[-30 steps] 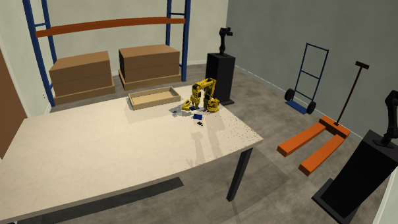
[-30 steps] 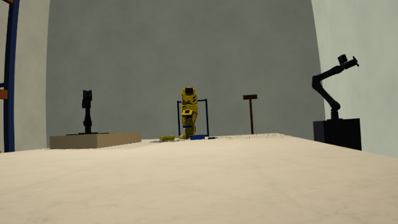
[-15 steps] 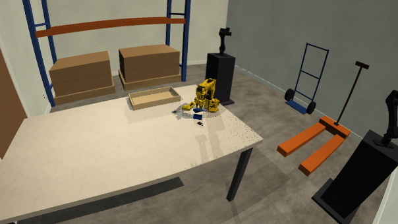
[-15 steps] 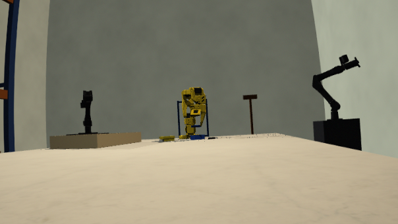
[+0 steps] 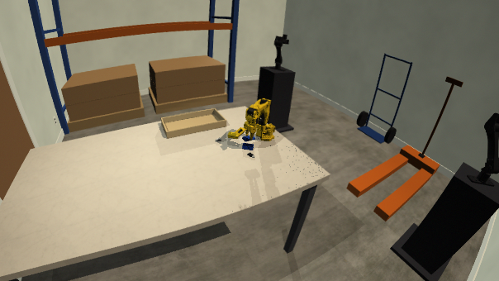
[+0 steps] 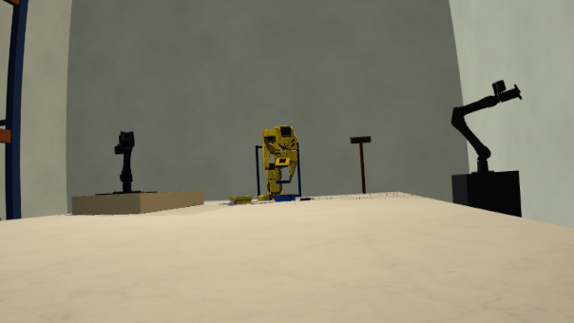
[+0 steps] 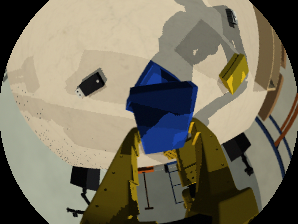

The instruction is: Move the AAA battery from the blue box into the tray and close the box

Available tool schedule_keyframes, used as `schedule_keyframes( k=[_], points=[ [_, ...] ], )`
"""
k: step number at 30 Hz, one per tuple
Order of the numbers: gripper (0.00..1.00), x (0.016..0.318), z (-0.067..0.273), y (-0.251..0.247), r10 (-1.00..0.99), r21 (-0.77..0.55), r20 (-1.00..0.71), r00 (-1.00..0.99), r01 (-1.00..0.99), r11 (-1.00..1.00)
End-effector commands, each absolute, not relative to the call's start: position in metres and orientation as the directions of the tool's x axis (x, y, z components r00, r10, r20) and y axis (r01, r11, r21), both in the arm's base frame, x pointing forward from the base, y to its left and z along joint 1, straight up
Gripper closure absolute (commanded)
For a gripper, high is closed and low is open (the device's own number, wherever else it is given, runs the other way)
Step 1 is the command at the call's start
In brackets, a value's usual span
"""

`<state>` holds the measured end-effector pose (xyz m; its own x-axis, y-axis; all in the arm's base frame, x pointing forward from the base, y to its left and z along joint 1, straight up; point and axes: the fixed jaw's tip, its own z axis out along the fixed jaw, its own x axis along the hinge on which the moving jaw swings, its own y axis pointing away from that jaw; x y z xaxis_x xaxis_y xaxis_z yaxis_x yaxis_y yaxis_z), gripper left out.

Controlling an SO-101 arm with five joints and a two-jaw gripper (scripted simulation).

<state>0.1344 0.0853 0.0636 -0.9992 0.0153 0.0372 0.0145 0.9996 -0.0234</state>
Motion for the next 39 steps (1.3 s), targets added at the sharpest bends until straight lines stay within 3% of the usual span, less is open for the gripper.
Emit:
schedule_keyframes(
  k=[1, 39],
  points=[
    [0.79, 0.1396, 0.0690, 0.0901, 0.017, 0.000, 0.000, -1.000, 0.017, 1.000],
    [0.79, 0.1422, 0.0713, 0.0959, 0.017, 0.000, 0.000, -1.000, 0.017, 1.000]
  ],
)
